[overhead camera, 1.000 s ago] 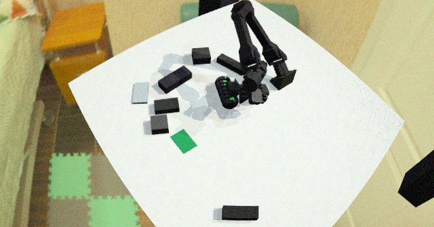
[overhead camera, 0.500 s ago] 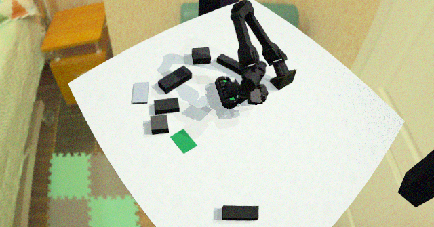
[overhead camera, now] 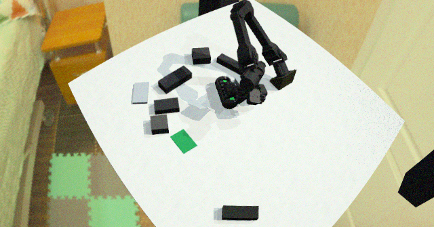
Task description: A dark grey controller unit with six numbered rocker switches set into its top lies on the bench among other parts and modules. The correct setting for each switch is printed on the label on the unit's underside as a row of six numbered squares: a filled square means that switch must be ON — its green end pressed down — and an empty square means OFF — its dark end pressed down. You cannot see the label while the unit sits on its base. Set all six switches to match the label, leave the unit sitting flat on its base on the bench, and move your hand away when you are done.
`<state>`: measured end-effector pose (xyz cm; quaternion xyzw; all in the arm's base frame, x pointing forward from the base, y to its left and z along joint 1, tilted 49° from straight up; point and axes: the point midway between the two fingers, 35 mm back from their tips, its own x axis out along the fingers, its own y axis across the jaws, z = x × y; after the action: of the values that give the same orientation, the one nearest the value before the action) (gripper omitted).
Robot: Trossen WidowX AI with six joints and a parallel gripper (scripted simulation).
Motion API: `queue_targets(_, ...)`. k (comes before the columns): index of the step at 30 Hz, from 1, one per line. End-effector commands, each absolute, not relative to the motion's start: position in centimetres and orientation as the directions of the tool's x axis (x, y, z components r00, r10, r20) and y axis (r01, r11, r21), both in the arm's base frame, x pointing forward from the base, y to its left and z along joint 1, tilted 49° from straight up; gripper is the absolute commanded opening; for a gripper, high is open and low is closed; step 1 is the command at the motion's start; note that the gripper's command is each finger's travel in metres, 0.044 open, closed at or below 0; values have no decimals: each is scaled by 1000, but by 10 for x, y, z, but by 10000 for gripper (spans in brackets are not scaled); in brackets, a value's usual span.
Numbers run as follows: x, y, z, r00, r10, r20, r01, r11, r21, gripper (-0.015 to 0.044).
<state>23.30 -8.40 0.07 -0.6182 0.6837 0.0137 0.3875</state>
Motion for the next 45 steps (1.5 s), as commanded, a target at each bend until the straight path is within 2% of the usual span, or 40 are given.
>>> queue_targets(1, 239, -85, 3, 71, -837, -543, -852, 232, -469, 0)
queue_targets(16, 255, -93, 8, 72, -836, -545, -852, 233, -469, 0)
queue_targets(23, 234, -40, 31, 71, -835, -546, -853, 233, -467, 0)
queue_targets(29, 235, -39, 34, 66, -835, -547, -852, 238, -467, 0)
queue_targets(39, 260, -91, 122, -167, -742, -649, -773, 507, -380, 0)
queue_targets(45, 260, -95, 129, -181, -734, -655, -769, 520, -371, 0)
